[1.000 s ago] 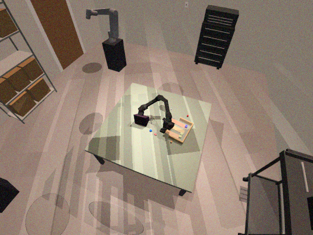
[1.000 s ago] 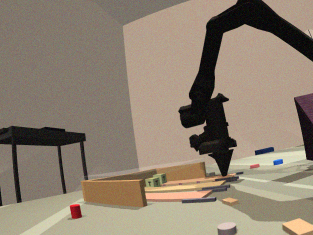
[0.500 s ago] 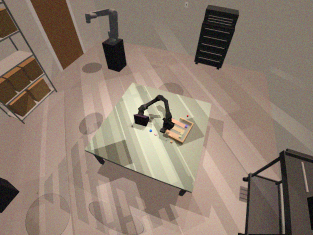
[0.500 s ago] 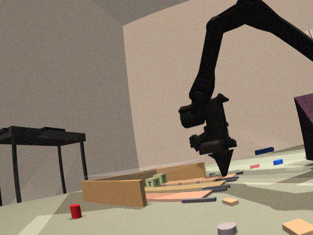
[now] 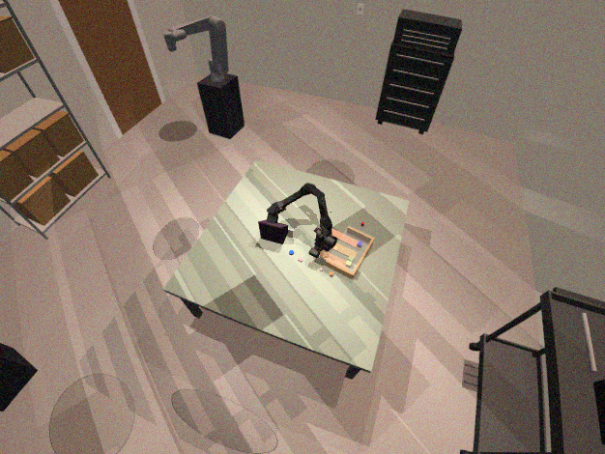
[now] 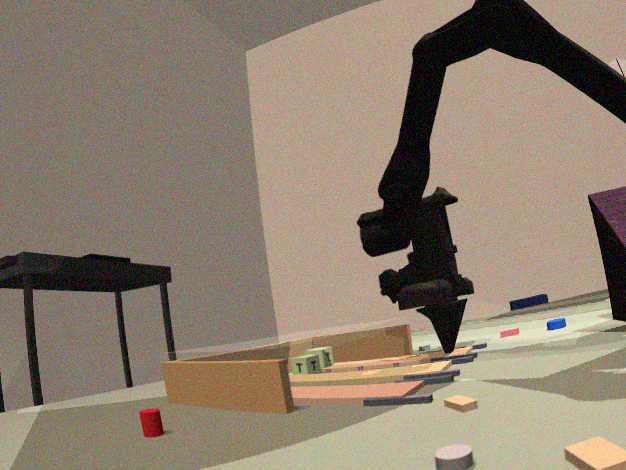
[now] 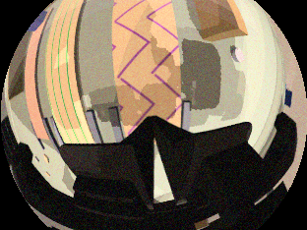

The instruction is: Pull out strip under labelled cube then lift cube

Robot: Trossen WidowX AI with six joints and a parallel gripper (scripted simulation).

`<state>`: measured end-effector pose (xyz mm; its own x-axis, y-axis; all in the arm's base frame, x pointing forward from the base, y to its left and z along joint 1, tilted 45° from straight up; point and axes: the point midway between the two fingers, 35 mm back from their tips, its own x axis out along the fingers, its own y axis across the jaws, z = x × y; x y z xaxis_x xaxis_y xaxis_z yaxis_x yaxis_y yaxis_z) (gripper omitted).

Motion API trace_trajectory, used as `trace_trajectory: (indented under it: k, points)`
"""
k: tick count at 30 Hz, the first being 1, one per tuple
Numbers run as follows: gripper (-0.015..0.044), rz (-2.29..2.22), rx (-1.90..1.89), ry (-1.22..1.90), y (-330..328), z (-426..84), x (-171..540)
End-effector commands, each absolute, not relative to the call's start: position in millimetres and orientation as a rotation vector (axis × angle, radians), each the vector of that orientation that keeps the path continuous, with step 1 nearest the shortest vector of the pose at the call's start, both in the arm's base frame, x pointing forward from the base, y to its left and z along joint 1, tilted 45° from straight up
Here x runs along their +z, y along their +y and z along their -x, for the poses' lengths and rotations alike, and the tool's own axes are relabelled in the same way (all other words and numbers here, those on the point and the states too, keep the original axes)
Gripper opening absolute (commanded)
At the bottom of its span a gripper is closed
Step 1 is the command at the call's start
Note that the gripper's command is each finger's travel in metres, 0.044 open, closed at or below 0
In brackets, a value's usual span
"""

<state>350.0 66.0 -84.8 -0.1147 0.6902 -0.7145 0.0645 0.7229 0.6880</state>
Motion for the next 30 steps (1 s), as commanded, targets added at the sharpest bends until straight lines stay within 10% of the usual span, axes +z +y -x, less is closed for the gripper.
trace_trajectory:
  k: [1, 30]
  points:
    - [0.0000, -0.626, 0.595, 1.619, 68, -350, -86]
    - [0.0000, -0.627, 0.595, 1.621, 67, -314, -83]
